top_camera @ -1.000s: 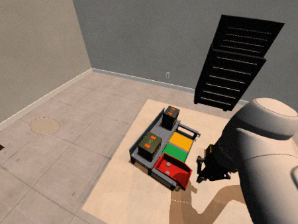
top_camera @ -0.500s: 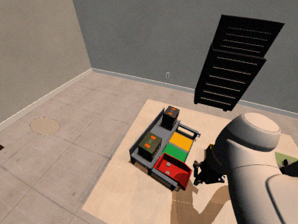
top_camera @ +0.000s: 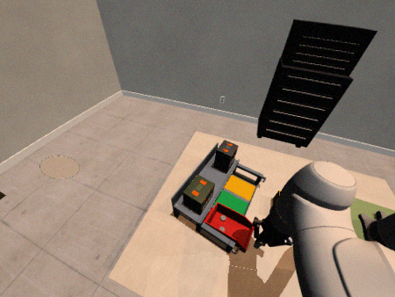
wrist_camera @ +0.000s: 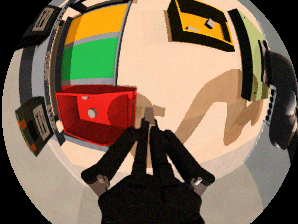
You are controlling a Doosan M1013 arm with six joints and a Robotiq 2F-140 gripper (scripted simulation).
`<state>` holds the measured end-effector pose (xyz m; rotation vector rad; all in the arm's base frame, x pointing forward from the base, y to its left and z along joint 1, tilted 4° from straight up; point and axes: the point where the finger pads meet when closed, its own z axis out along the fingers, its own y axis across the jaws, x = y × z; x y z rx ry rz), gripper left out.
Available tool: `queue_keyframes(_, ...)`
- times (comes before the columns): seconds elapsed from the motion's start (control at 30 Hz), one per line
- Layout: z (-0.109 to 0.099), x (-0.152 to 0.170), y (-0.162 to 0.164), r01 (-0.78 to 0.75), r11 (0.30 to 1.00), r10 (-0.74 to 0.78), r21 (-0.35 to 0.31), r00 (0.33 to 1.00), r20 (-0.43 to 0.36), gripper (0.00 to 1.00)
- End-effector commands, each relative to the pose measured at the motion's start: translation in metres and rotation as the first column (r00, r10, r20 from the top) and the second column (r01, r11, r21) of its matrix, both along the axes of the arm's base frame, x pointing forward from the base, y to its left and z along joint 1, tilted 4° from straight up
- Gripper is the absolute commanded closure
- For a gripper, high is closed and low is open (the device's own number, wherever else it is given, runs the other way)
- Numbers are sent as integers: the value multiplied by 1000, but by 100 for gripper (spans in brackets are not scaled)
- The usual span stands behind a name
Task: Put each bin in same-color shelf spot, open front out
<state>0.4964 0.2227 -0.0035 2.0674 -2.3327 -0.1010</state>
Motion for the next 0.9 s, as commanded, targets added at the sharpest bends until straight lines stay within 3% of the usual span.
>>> queue_keyframes(0.0, -4, 0, 0, 0, 1000, 0, 0, 1000, 0, 90)
queue_keyframes(0.87, -7, 0, 0, 0, 1000, 0, 0, 1000, 0, 90)
